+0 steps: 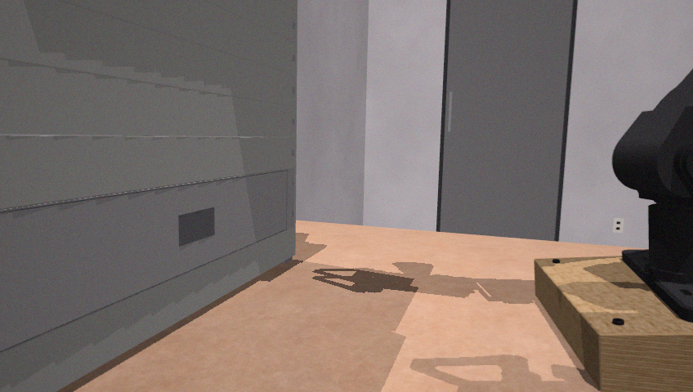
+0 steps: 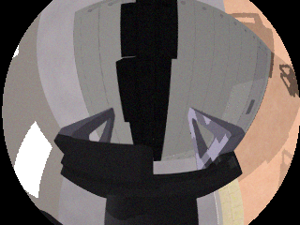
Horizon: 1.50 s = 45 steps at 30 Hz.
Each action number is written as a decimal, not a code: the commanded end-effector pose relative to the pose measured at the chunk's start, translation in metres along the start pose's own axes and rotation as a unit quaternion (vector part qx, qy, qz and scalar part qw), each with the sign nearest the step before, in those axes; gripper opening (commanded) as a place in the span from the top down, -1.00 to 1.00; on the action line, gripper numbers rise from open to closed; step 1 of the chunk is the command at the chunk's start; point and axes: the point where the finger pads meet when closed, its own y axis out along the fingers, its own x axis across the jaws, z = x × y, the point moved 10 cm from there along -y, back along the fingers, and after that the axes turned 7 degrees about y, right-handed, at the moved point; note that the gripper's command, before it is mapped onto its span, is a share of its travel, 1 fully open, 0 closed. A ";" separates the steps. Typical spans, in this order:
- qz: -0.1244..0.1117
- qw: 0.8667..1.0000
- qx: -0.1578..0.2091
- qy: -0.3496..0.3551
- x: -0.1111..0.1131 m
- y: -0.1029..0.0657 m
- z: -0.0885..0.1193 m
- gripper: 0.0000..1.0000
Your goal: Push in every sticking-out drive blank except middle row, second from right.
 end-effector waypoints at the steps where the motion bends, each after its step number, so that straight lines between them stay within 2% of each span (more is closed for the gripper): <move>1: -0.032 0.999 0.004 0.004 0.020 -0.006 0.001 -1.00; 20: -0.032 0.999 0.004 0.004 0.020 -0.006 0.001 -1.00; 21: -0.032 0.999 0.004 0.004 0.020 -0.006 0.001 1.00; 45: -0.032 0.999 0.004 0.004 0.020 -0.006 0.001 1.00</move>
